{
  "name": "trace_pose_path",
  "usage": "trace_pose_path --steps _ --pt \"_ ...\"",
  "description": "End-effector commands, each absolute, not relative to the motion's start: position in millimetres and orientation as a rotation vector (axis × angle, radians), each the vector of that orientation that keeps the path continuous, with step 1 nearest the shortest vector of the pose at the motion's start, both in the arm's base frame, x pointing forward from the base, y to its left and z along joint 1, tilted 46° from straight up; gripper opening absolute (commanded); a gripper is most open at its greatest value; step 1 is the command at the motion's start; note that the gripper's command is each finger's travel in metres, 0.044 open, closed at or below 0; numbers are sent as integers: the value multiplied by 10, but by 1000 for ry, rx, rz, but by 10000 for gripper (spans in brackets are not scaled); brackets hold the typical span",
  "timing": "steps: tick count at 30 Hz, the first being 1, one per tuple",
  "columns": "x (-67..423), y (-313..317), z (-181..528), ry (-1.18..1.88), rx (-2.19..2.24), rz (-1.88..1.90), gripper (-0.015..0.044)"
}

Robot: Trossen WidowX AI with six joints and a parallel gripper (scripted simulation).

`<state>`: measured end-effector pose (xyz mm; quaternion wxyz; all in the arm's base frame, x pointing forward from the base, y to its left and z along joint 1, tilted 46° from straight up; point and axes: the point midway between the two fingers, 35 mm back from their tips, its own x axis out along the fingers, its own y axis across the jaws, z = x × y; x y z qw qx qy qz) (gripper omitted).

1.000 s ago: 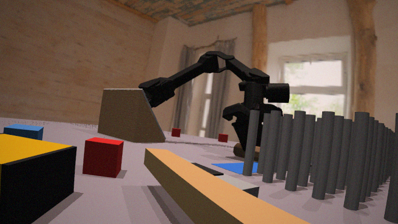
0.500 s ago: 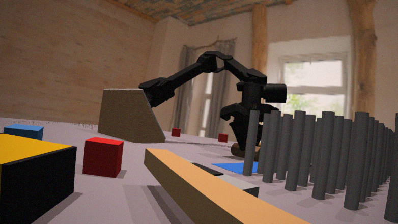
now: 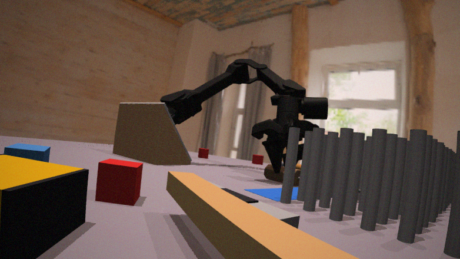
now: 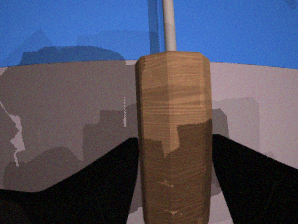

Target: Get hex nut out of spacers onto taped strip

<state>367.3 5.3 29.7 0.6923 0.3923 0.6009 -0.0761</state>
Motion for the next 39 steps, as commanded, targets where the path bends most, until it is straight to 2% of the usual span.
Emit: trace_pose_path --steps 1,39 --pt "3635 67 308 1342 879 -175 0" --pt "3427 198 377 1344 880 -175 0"
